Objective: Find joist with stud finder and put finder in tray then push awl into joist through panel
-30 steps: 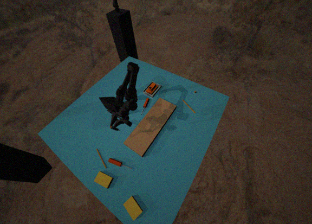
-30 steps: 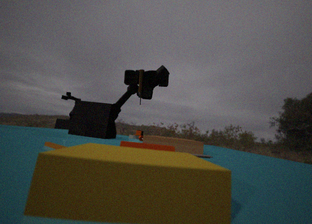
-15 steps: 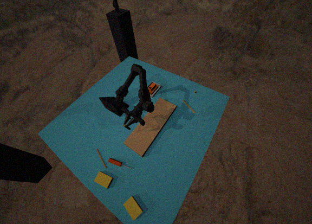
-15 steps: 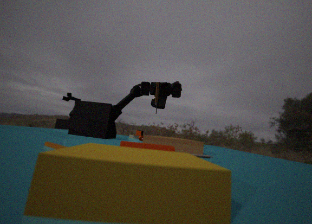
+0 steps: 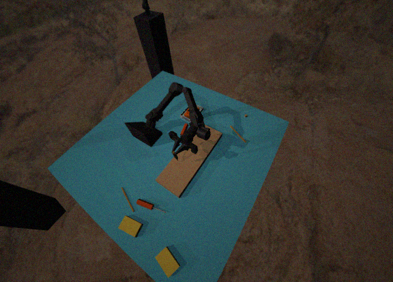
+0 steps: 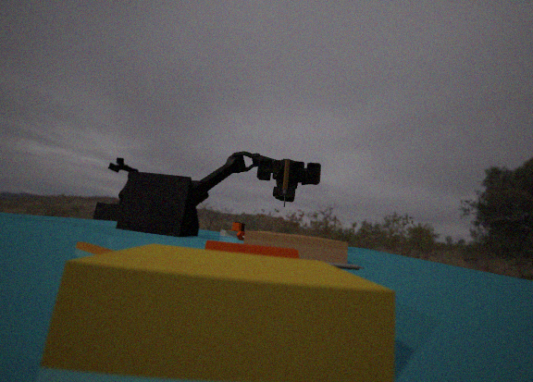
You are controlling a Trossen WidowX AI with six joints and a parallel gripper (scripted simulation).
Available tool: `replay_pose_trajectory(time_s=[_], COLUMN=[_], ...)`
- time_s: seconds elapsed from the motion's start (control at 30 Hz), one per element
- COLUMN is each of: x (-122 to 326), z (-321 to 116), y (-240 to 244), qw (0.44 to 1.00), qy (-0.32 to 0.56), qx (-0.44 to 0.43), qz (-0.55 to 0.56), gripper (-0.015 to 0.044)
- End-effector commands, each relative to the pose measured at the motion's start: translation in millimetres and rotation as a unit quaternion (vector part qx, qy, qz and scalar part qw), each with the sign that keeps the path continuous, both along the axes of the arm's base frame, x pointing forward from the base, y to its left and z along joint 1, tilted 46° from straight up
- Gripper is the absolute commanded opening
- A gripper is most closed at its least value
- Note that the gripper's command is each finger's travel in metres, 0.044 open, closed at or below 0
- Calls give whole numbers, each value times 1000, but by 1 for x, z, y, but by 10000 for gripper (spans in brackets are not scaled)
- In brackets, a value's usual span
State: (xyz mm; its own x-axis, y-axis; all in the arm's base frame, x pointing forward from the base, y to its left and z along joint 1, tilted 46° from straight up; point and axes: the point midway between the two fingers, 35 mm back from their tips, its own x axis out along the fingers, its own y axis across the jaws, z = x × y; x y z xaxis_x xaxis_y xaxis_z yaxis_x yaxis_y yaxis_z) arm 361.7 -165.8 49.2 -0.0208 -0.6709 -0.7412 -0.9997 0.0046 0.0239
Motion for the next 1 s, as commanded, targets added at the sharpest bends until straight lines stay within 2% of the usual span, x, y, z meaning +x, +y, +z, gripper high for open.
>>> replay_pose_trajectory(time_s=[0.0, 0.3, 0.97], x=[8, 18, 18], z=[12, 28, 12], y=[16, 42, 58], qw=[1000, 999, 999], qy=[-8, -15, -15], qx=[-20, -45, -44], qz=[2, 12, 12], gripper=[0, 0, 0])
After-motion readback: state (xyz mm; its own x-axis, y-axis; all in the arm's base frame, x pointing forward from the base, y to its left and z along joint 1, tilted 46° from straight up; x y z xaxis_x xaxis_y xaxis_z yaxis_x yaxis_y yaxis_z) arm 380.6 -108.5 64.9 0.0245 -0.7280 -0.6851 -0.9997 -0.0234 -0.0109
